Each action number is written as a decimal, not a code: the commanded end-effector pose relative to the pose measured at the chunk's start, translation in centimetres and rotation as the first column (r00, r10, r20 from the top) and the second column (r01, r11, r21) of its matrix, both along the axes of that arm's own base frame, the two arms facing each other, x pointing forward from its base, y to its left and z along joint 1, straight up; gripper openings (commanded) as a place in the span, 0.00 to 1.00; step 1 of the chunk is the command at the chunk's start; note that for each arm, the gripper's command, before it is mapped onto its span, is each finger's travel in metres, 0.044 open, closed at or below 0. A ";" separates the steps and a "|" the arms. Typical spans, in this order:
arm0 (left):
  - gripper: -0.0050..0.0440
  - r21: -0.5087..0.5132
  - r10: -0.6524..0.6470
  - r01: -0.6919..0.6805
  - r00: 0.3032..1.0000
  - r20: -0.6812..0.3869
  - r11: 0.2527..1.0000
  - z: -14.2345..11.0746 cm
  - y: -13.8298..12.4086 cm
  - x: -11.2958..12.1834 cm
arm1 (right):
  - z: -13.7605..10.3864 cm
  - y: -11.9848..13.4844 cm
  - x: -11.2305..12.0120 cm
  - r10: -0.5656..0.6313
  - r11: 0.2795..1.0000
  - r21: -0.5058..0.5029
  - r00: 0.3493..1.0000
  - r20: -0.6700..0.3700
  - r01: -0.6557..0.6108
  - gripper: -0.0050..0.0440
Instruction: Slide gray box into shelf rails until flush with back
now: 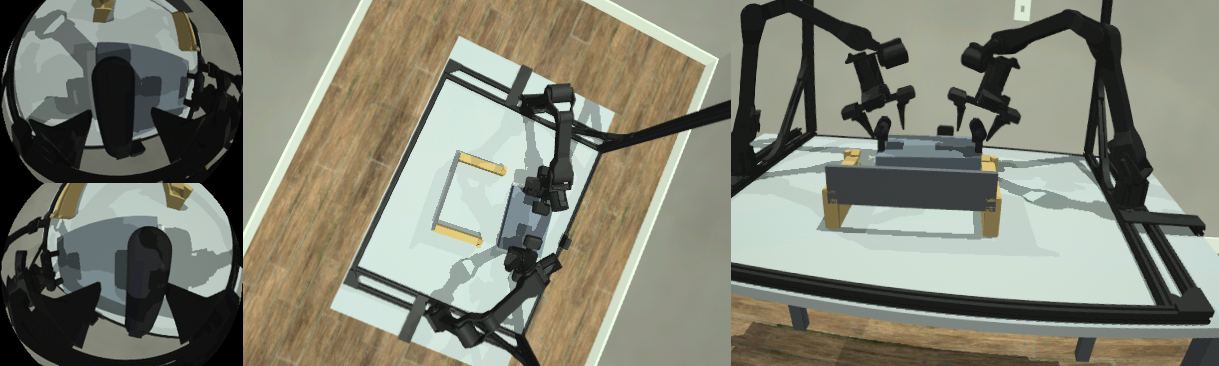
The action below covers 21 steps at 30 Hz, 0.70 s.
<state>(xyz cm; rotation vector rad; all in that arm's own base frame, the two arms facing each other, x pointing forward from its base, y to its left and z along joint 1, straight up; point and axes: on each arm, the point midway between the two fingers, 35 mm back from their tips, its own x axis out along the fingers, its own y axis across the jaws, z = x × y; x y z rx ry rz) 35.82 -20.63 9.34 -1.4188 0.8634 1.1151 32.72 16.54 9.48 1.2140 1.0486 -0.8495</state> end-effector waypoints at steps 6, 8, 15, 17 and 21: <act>0.88 0.010 0.003 -0.002 1.000 -0.011 1.000 -1.5 0.3 -0.3 | -1.6 -0.2 -0.4 -0.003 1.000 -0.008 1.000 -0.018 0.003 0.88; 0.88 0.010 0.003 -0.002 1.000 -0.011 1.000 -1.5 0.3 -0.3 | -1.6 -0.2 -0.4 -0.003 1.000 -0.008 1.000 -0.018 0.003 0.88; 0.63 0.010 0.003 -0.002 1.000 -0.011 1.000 -1.5 0.3 -0.3 | -1.6 -0.2 -0.4 -0.003 1.000 -0.008 1.000 -0.018 0.003 0.63; 0.62 0.010 0.003 -0.002 1.000 -0.011 1.000 -1.5 0.3 -0.3 | -1.6 -0.2 -0.4 -0.003 1.000 -0.008 1.000 -0.018 0.003 0.62; 0.56 0.010 0.003 -0.002 1.000 -0.011 1.000 -1.5 0.3 -0.3 | -1.6 -0.2 -0.4 -0.003 1.000 -0.008 1.000 -0.018 0.003 0.56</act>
